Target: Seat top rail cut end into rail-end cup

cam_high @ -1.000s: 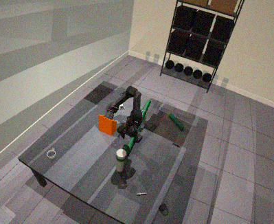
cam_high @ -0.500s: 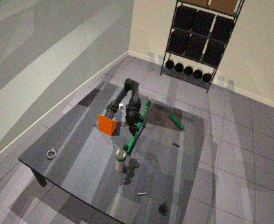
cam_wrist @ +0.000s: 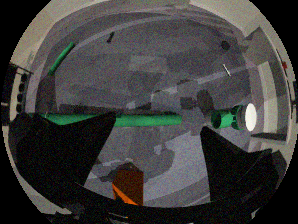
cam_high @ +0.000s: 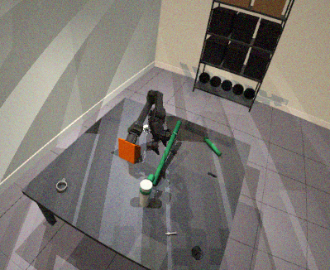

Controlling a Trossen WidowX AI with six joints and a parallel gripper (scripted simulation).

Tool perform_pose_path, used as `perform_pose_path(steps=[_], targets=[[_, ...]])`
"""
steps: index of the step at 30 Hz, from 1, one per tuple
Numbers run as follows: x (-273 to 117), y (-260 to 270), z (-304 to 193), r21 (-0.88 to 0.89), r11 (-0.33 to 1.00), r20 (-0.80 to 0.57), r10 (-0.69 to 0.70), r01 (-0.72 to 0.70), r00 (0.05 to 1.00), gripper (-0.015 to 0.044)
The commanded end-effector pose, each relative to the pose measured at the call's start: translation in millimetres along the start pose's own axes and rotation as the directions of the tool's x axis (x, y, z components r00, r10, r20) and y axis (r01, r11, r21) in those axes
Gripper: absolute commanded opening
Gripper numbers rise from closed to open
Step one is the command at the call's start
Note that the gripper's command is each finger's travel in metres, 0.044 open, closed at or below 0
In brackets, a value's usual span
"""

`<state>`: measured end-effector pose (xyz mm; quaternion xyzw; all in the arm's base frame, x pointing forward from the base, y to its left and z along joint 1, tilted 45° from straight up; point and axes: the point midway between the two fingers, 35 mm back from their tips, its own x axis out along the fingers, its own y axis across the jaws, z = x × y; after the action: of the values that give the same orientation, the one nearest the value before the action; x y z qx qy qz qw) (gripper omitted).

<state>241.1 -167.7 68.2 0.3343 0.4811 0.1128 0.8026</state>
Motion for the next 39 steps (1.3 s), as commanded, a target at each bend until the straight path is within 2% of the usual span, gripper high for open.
perform_pose_path(steps=[1,8,10,13,16,19,22,24,39], targets=[[-3,8,-3,0.126,0.992,0.035,0.007,-0.011,0.999,0.0440],[-2,8,-4,0.141,0.990,0.029,0.009,-0.013,1.000,0.0440],[4,10,-5,0.216,0.976,0.001,0.016,-0.016,1.000,0.0440],[23,13,-10,0.421,0.907,-0.082,0.035,0.003,0.996,0.0440],[47,18,-18,0.648,0.757,-0.192,0.054,0.085,0.980,0.0440],[70,24,-28,0.805,0.552,-0.302,0.067,0.217,0.951,0.0440],[91,30,-41,0.877,0.307,-0.410,0.072,0.370,0.909,0.0440],[100,32,-47,0.879,0.192,-0.456,0.073,0.436,0.887,0.0440],[101,32,-47,0.878,0.177,-0.461,0.073,0.444,0.884,0.0440]])
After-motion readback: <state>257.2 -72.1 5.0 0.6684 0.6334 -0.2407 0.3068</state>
